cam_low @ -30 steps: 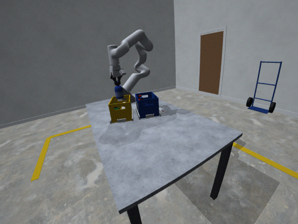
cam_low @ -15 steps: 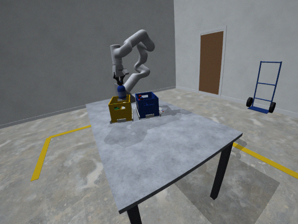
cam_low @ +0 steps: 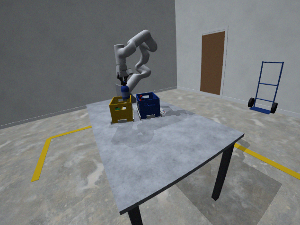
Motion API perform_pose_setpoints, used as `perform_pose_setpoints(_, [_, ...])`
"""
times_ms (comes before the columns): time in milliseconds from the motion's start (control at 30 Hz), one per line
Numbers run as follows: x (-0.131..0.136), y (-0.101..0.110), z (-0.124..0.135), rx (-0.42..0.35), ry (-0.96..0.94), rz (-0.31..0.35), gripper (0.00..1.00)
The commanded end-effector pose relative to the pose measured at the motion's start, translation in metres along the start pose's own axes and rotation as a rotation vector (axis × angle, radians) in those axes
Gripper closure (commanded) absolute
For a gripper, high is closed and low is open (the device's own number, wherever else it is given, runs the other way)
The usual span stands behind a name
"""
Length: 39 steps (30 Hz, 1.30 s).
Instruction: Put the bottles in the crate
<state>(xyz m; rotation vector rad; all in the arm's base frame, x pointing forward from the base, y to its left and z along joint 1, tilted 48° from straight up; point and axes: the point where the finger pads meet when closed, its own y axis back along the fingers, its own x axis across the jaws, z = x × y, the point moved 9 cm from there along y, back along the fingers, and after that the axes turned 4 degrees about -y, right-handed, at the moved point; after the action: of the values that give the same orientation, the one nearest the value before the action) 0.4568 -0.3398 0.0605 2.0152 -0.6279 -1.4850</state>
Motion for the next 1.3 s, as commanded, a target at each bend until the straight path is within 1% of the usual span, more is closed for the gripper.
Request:
perform_pose_setpoints(0, [-0.004, 0.001, -0.006, 0.001, 0.001, 0.002, 1.00])
perform_pose_setpoints(1267, [-0.042, 0.001, -0.062, 0.001, 0.001, 0.002, 1.00])
